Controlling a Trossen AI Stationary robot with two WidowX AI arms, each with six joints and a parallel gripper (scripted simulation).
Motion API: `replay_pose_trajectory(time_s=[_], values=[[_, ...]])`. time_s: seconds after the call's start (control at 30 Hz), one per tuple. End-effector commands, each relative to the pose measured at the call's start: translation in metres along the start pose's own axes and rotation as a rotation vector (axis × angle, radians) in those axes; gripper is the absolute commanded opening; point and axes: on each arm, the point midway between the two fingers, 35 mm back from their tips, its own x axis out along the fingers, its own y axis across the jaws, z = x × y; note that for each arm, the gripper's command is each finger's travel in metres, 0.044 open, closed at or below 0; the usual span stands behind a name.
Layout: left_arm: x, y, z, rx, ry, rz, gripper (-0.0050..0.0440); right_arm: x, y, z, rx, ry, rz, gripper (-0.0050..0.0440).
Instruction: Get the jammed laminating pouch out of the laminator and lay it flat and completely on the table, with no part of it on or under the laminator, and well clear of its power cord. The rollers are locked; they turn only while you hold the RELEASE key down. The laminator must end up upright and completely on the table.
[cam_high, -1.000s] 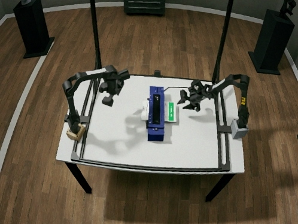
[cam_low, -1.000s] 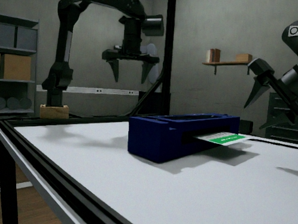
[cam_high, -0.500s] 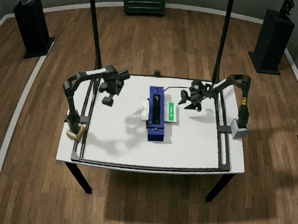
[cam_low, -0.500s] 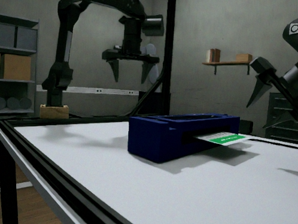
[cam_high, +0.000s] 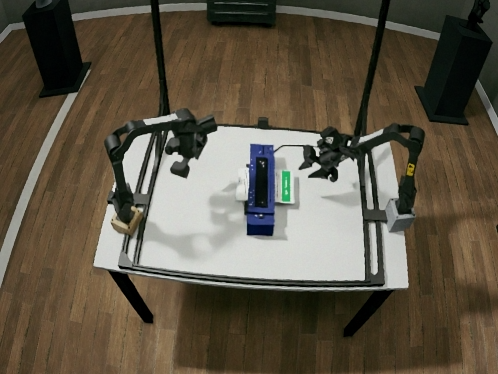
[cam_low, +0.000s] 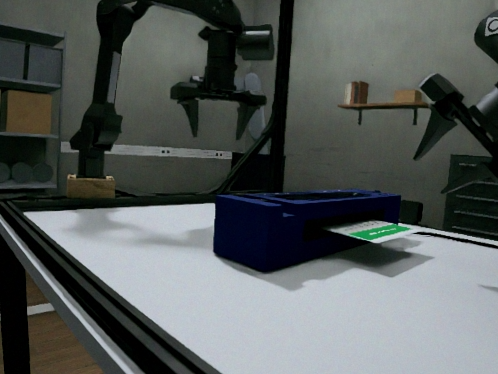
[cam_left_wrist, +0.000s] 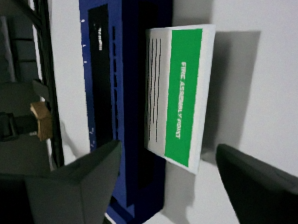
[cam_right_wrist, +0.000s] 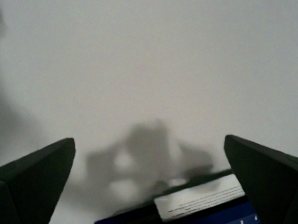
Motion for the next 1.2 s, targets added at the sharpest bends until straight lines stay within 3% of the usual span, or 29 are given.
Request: replay_pose_trajectory(time_s=[0.0,1.17], values=[[-0.005,0.01,0.002,-0.006,-0.005,0.02,0.0273,-0.006,-0.001,-0.001,0.0,0.015,-0.018,0.044],[-0.009,0.012,0.001,-0.004,-0.003,0.015,0.0273,-0.006,-0.001,-0.001,0.0,0.015,-0.018,0.044]])
